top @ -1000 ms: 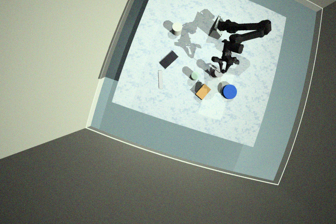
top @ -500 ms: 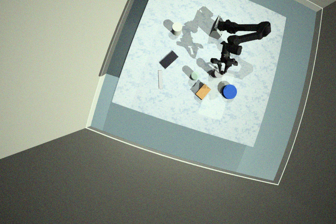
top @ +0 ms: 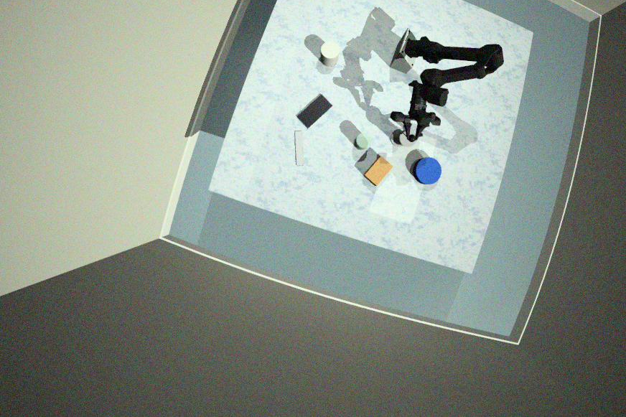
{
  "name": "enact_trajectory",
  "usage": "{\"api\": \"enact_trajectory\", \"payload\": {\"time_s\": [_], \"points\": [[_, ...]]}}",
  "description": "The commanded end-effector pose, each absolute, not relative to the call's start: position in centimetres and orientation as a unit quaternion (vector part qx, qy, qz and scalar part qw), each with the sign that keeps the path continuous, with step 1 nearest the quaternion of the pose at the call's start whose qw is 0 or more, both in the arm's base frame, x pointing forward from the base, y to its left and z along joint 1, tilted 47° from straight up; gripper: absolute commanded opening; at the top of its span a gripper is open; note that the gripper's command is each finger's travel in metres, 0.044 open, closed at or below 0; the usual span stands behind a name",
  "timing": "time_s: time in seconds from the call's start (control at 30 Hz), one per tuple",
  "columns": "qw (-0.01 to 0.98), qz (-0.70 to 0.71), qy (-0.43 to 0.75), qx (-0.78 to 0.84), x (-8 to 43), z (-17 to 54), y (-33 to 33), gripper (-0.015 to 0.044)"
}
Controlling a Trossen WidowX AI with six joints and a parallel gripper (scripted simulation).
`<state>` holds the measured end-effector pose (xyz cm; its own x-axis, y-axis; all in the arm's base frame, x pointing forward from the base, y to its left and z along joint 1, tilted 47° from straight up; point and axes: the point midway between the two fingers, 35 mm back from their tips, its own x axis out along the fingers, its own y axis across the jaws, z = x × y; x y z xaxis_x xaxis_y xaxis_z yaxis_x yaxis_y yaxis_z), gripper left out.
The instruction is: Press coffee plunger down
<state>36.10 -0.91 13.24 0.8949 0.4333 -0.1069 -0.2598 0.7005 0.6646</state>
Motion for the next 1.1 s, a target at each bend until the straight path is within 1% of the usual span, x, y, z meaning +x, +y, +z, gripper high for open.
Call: {"api": "enact_trajectory", "payload": {"time_s": [0.0, 1.07], "points": [[0.901, 0.202, 0.157, 0.351, 36.01, 11.71, 0.67, 0.0124], [0.901, 0.202, 0.157, 0.351, 36.86, 11.80, 0.39, 0.0124]]}}
